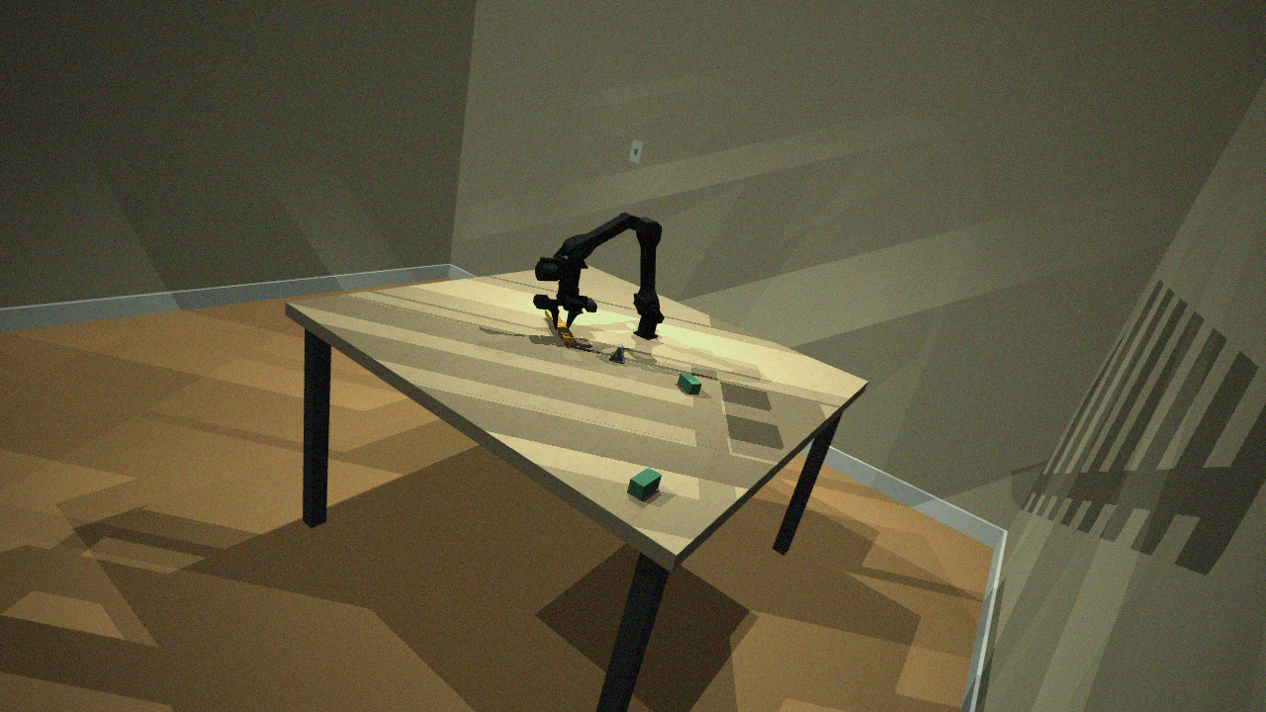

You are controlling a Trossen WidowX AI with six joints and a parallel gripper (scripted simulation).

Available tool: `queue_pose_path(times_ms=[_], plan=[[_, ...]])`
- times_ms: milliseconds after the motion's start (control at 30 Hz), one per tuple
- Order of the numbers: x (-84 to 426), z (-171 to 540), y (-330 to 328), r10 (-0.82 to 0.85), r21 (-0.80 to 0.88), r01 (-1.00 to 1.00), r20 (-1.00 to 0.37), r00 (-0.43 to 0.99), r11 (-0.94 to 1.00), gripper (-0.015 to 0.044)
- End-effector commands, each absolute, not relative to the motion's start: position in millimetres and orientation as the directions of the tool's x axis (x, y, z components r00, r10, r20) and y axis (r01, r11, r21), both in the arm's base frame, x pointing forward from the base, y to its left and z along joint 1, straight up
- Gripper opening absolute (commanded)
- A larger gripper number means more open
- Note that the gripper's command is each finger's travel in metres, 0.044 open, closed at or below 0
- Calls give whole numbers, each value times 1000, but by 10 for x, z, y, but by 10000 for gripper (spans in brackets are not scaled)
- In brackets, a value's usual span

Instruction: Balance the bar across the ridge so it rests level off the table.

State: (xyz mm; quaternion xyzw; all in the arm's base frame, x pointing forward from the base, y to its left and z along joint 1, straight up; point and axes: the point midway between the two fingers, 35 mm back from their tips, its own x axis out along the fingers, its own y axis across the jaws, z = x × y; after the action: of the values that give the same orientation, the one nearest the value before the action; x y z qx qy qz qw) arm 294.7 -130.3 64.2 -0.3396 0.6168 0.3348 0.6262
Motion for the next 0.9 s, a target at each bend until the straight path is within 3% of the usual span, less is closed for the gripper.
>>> queue_pose_path(times_ms=[0,867], plan=[[2971,766,-1317,-6,-25,-839,-1000,25,544,0],[2922,1427,-1303,-10,-24,-840,-1000,23,542,0]])
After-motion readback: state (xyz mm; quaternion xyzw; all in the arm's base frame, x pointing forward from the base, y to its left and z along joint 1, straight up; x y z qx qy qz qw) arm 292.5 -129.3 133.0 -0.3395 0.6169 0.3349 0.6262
